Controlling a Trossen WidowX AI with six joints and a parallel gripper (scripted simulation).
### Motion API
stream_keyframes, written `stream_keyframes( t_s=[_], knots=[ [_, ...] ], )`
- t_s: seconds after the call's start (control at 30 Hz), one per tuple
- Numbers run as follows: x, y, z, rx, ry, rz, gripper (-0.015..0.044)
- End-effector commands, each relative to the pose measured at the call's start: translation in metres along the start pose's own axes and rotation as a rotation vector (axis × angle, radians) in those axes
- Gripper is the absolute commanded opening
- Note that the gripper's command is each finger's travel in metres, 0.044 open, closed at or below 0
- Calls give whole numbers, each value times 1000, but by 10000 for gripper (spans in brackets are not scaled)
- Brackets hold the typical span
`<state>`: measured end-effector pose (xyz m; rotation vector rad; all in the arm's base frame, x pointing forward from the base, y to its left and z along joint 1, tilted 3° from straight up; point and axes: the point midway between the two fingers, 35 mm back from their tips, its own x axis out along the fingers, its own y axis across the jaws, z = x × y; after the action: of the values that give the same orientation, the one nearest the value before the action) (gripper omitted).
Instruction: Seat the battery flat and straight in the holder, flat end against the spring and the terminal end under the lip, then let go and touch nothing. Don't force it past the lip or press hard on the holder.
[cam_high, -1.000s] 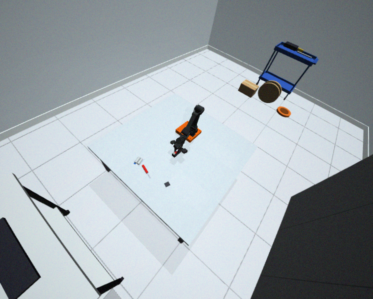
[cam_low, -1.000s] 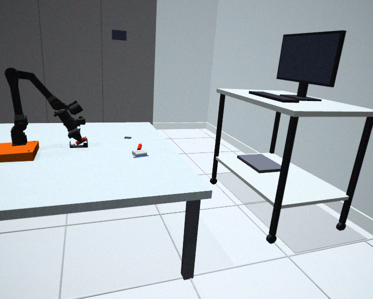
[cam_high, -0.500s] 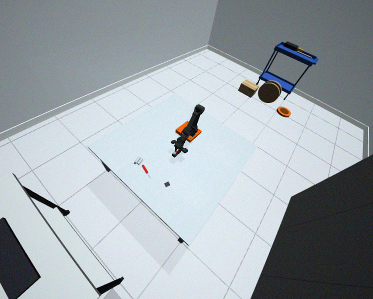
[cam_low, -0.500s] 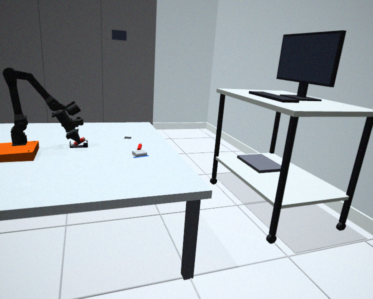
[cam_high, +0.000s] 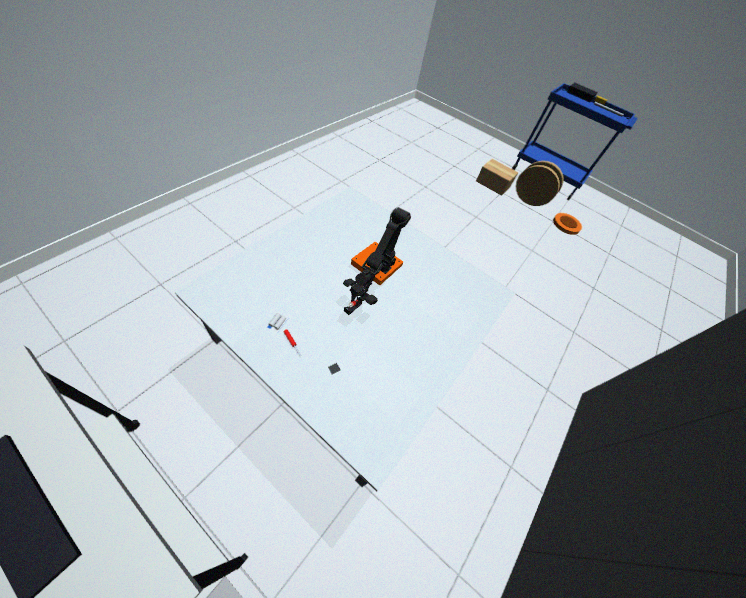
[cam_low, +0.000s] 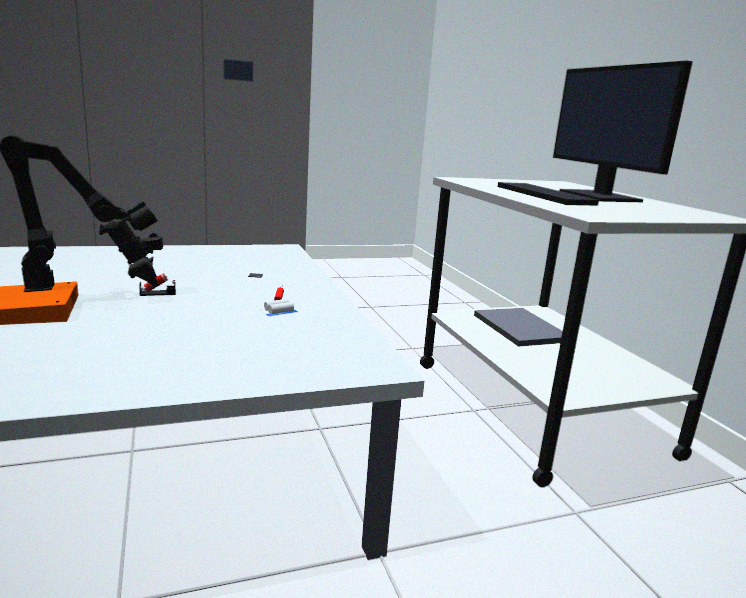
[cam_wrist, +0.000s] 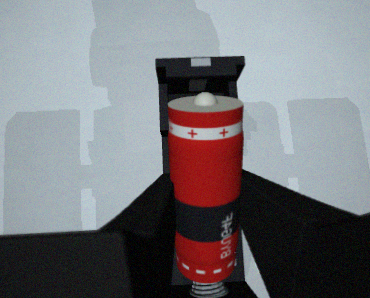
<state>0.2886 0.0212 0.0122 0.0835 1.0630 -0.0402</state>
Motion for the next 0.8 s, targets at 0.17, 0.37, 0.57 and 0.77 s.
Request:
stream_keyframes(
  t_s=[0.17, 0.37, 0.57, 0.77],
  knots=[
    [0, -1, -7, 4, 24, -2, 87],
    [1, -1, -6, 3, 54, -4, 87],
    [3, -1, -5, 2, 88, -5, 87],
    [5, -1, -4, 2, 122, -7, 87]
  ],
)
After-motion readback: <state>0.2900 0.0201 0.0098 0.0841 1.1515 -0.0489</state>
